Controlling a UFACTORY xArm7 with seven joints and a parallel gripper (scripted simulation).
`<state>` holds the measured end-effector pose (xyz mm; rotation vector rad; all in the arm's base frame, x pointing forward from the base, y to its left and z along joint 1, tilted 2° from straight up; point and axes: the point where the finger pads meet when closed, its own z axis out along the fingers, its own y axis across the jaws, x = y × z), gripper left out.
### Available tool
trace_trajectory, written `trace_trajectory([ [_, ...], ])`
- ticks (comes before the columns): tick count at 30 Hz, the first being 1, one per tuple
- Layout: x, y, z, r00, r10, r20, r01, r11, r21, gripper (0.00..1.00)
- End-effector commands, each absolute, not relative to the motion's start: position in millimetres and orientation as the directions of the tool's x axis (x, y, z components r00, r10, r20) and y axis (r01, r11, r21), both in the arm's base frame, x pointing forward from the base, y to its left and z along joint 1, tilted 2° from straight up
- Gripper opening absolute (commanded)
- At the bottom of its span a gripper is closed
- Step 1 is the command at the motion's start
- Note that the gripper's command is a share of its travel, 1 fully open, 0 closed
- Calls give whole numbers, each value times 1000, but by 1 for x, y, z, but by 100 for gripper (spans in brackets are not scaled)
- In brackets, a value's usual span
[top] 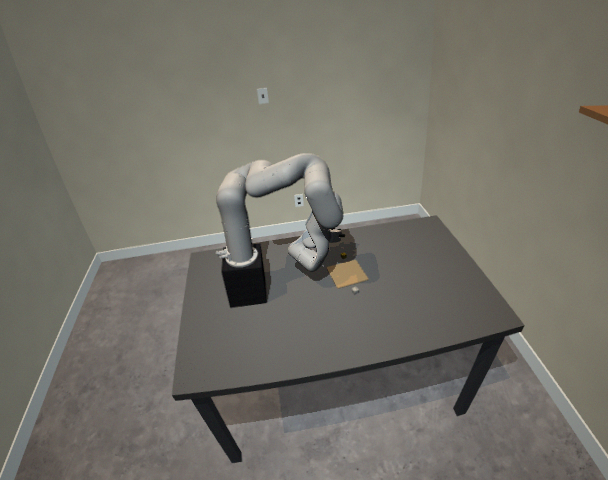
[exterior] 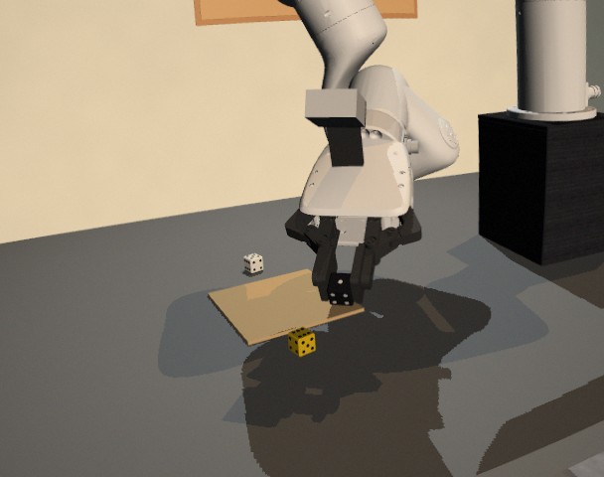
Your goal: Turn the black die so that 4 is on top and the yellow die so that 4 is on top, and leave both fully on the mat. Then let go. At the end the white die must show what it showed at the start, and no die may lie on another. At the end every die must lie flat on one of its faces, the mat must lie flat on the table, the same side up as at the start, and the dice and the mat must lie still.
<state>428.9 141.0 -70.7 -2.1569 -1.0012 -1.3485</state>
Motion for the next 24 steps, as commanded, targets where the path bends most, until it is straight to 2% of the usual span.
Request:
trace_trajectory([
  [1,430,141,-81,274,358,893,750,-661,34,15],
  [24,432,141,-137,274,358,893,750,-661,34,15],
])
